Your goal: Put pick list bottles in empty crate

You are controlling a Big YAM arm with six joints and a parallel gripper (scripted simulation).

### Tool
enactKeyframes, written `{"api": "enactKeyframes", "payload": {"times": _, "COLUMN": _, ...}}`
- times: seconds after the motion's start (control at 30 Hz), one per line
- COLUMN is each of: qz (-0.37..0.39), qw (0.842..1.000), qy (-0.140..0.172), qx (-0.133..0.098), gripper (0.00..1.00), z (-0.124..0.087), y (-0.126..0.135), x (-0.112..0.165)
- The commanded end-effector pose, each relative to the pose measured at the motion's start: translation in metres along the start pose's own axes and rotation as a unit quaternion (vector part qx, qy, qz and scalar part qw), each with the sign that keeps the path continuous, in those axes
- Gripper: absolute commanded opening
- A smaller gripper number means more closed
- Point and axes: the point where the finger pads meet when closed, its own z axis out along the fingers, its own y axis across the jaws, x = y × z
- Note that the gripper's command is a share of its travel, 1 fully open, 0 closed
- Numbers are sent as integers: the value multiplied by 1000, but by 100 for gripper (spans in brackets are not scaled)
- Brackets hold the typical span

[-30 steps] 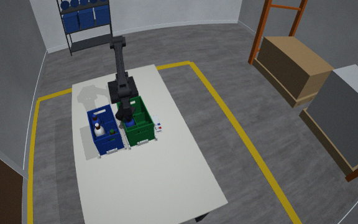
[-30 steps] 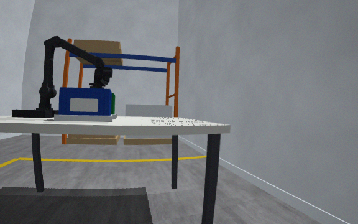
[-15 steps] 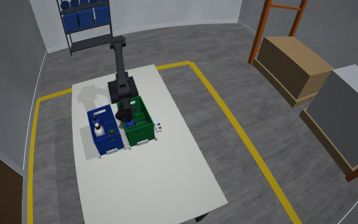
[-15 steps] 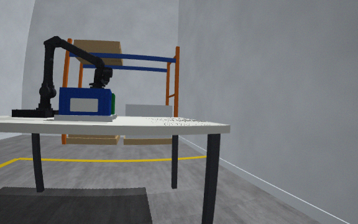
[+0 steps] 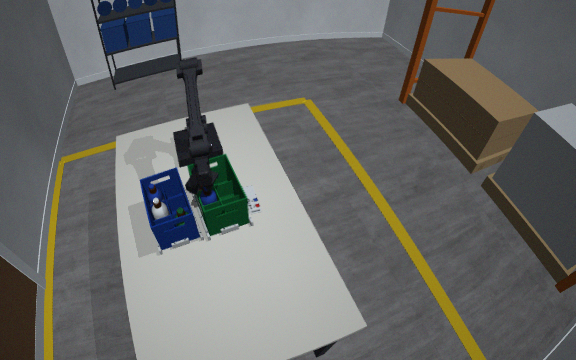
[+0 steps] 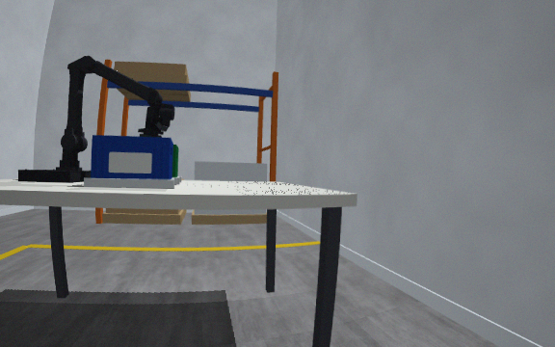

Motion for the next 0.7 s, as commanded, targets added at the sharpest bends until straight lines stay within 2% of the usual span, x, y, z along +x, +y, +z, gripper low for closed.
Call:
{"api": "enactKeyframes", "payload": {"times": 0.0, "qz": -3, "qw": 1000, "qy": -20, "qx": -16, "gripper": 0, "z": 0, "y": 16, "x": -12}}
{"api": "enactKeyframes", "payload": {"times": 0.07, "qz": -3, "qw": 1000, "qy": -19, "qx": -15, "gripper": 0, "z": 0, "y": 16, "x": -12}}
{"api": "enactKeyframes", "payload": {"times": 0.1, "qz": -3, "qw": 1000, "qy": -19, "qx": -15, "gripper": 61, "z": 0, "y": 16, "x": -12}}
{"api": "enactKeyframes", "payload": {"times": 0.43, "qz": 1, "qw": 999, "qy": -26, "qx": -19, "gripper": 61, "z": -8, "y": 7, "x": -8}}
{"api": "enactKeyframes", "payload": {"times": 0.47, "qz": 1, "qw": 999, "qy": -35, "qx": -26, "gripper": 61, "z": -18, "y": 14, "x": -17}}
{"api": "enactKeyframes", "payload": {"times": 0.67, "qz": 1, "qw": 999, "qy": -27, "qx": -20, "gripper": 61, "z": -11, "y": 6, "x": -9}}
